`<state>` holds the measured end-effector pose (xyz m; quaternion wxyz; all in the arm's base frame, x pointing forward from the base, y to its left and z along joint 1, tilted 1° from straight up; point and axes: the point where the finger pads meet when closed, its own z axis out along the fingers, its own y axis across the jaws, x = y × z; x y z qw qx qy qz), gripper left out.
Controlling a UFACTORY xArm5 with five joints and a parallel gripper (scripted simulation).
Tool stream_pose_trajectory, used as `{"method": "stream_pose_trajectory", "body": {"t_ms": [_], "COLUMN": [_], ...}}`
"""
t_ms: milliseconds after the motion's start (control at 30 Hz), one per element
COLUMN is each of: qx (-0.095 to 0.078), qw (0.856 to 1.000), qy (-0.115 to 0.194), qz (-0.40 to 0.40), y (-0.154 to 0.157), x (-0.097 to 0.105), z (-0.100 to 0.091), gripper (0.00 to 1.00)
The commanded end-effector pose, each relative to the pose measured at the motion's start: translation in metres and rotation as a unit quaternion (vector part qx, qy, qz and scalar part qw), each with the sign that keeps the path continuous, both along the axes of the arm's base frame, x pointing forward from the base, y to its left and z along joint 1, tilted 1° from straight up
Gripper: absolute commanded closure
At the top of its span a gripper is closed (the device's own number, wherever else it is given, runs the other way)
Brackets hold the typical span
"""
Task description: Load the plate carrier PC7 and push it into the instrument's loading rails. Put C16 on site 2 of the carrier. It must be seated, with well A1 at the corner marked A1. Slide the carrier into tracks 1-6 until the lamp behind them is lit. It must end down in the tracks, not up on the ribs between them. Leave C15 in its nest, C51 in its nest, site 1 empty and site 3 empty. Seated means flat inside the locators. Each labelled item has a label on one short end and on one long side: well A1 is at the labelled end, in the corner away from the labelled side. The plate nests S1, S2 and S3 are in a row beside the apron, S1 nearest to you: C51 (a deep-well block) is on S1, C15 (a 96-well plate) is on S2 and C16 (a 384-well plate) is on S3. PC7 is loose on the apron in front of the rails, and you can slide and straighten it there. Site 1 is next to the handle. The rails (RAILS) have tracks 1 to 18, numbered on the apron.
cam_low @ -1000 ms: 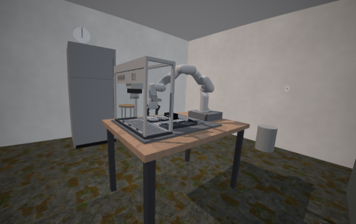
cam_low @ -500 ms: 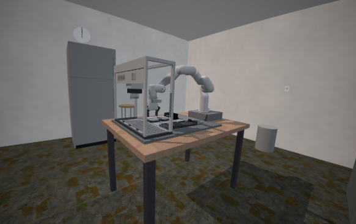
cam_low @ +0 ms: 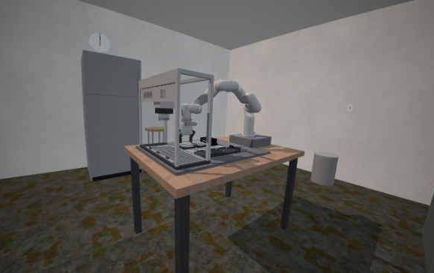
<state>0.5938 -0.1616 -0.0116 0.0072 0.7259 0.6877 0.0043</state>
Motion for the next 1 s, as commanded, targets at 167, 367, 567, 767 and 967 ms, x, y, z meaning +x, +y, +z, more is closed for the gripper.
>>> {"method": "stream_pose_trajectory", "body": {"t_ms": [167, 367, 567, 767, 967], "qx": [-0.001, -0.001, -0.001, -0.001, -0.001], "qw": [1.000, 1.000, 1.000, 1.000, 1.000], "qy": [-0.002, -0.002, -0.002, -0.002, -0.002], "qz": [0.000, 0.000, 0.000, 0.000, 0.000], "y": [0.000, 0.000, -0.001, -0.001, -0.001], "x": [0.002, 0.002, 0.002, 0.002, 0.002], "z": [-0.003, -0.007, -0.011, -0.013, -0.013], "gripper": [0.00, 0.00, 0.00, 0.00, 0.00]}}
